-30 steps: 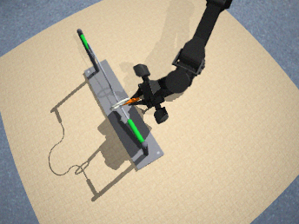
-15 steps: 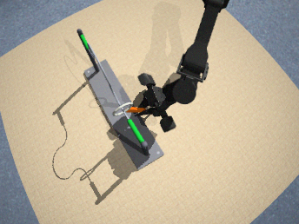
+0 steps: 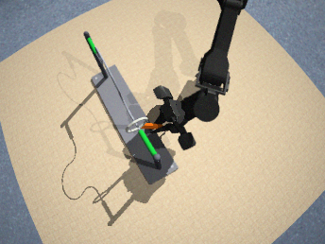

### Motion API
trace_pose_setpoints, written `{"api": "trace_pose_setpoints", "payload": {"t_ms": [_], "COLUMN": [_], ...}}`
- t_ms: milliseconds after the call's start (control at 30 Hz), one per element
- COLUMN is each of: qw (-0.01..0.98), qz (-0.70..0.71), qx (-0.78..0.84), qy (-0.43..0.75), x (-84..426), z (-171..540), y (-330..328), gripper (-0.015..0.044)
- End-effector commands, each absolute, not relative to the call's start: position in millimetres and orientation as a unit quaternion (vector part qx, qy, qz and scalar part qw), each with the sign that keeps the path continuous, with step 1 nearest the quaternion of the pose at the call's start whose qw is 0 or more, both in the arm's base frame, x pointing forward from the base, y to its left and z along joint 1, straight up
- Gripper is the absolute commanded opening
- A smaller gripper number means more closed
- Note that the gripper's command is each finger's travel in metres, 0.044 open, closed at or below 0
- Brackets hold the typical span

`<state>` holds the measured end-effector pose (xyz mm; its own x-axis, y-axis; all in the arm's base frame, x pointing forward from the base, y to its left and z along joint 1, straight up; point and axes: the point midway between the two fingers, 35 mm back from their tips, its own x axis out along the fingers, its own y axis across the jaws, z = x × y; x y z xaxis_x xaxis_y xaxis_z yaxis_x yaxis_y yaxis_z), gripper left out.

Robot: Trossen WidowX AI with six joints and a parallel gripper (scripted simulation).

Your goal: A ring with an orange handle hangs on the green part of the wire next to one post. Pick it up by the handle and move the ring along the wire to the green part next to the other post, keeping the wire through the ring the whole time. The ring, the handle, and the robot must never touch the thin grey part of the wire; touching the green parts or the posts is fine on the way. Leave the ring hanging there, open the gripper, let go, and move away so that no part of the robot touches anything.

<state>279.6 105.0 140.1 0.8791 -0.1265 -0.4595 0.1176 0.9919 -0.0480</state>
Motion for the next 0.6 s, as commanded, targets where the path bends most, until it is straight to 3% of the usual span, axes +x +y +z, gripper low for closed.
{"api": "trace_pose_setpoints", "payload": {"t_ms": [0, 567], "qw": [0.970, 0.970], "qz": [-0.064, -0.065], "qx": [-0.004, -0.003], "qy": [0.235, 0.233], "x": [280.9, 281.1], "z": [142.8, 142.9], "y": [111.0, 128.3], "gripper": [-0.0150, -0.0150]}}
